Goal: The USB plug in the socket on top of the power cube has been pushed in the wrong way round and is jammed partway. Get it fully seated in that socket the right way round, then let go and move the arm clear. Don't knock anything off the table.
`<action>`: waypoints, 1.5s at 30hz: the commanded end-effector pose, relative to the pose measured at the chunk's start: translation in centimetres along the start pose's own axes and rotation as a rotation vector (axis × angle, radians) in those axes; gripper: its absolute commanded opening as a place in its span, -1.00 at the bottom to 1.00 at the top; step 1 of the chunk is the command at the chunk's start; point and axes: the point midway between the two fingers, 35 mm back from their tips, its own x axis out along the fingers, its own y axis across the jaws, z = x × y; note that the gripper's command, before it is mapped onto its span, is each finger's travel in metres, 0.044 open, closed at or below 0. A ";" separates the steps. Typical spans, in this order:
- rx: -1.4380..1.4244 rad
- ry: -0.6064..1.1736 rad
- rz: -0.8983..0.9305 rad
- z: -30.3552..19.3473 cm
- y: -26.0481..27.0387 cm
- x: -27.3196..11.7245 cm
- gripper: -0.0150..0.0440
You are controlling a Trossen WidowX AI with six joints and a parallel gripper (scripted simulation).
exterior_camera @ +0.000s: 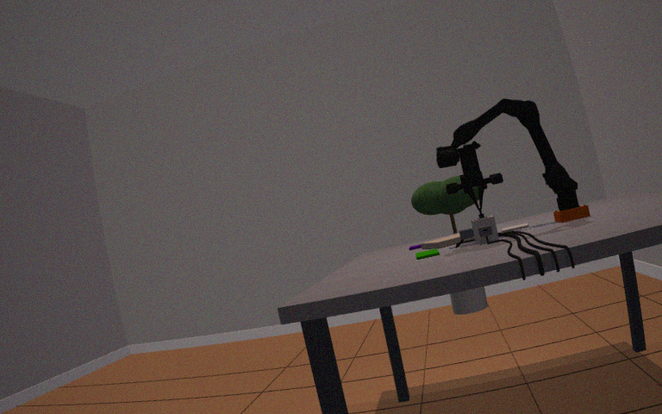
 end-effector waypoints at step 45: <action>0.000 0.001 0.001 -0.1 0.0 -0.5 -0.17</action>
